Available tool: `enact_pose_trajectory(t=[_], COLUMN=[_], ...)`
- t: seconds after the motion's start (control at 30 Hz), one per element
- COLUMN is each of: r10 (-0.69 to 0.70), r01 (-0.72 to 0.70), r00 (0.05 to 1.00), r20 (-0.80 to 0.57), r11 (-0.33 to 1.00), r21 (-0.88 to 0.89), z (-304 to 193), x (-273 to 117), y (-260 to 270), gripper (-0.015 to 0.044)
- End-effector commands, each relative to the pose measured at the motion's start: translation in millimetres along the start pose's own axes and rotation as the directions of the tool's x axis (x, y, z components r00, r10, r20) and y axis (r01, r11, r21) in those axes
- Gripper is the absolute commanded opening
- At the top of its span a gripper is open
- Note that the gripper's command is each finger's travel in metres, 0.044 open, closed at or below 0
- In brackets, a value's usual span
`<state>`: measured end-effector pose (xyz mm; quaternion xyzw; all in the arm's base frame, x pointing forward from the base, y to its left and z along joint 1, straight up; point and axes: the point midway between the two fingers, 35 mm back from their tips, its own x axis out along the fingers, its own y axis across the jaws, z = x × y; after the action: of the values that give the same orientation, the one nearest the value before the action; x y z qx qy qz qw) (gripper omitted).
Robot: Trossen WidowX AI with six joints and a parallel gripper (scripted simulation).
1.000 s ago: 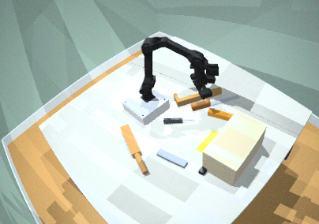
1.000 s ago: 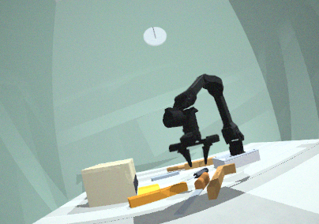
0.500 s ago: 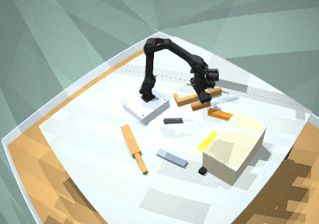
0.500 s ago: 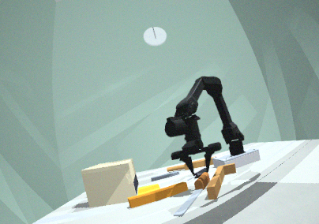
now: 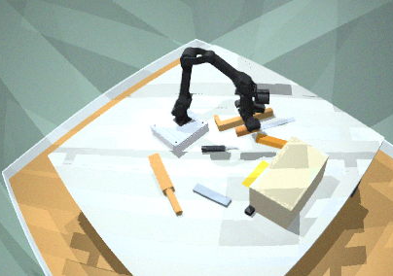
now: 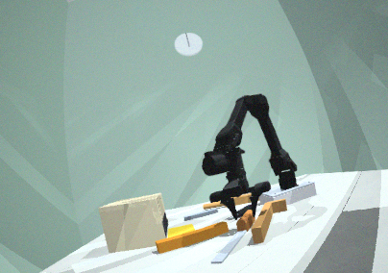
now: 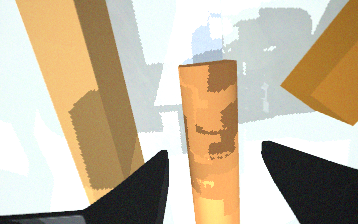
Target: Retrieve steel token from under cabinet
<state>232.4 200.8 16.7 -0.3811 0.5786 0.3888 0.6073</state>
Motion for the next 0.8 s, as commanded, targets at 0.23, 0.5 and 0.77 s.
enact_pose_trajectory(t=[0.23, 0.5, 0.77], r10=[0.000, 0.002, 0.002], r01=[0.000, -0.002, -0.002], r00=[1.000, 1.000, 1.000], r20=[-0.011, -0.004, -0.004], r11=[1.000, 1.000, 1.000], r21=[0.000, 0.001, 0.001], z=[-3.9, -2.0, -2.0], x=[19.1, 18.7, 18.7], y=[0.7, 0.6, 0.6], gripper=[0.0270, 0.0191, 0.0099])
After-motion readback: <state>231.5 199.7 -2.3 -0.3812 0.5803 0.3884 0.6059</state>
